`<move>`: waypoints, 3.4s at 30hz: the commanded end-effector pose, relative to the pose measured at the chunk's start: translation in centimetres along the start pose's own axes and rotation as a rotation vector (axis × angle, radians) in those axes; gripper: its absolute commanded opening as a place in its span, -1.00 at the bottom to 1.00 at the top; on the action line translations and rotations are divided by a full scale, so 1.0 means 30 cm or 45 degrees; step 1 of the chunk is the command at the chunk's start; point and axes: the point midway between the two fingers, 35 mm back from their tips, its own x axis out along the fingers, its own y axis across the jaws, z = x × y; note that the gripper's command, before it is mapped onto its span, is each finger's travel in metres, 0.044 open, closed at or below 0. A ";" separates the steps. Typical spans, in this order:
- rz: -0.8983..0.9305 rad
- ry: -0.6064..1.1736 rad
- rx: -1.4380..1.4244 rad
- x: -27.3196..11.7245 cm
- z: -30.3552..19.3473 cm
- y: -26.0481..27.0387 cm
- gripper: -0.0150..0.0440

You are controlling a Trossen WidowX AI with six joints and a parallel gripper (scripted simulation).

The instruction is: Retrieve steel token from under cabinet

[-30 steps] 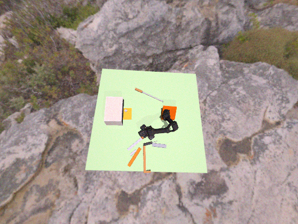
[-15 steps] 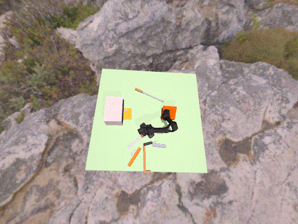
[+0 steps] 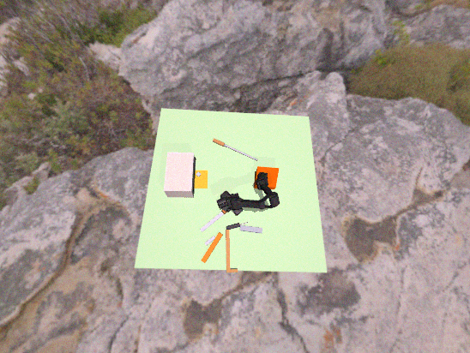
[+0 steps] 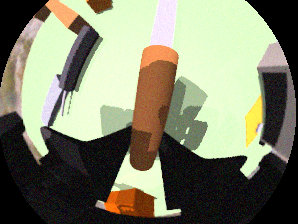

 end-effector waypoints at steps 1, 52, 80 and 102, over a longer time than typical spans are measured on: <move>0.001 -0.018 -0.006 -0.007 -0.004 -0.020 -0.49; -0.001 -0.014 -0.005 -0.004 -0.121 -0.208 -0.49; -0.003 -0.013 -0.004 -0.003 -0.187 -0.305 -0.49; -0.004 -0.012 -0.004 -0.003 -0.230 -0.376 -0.49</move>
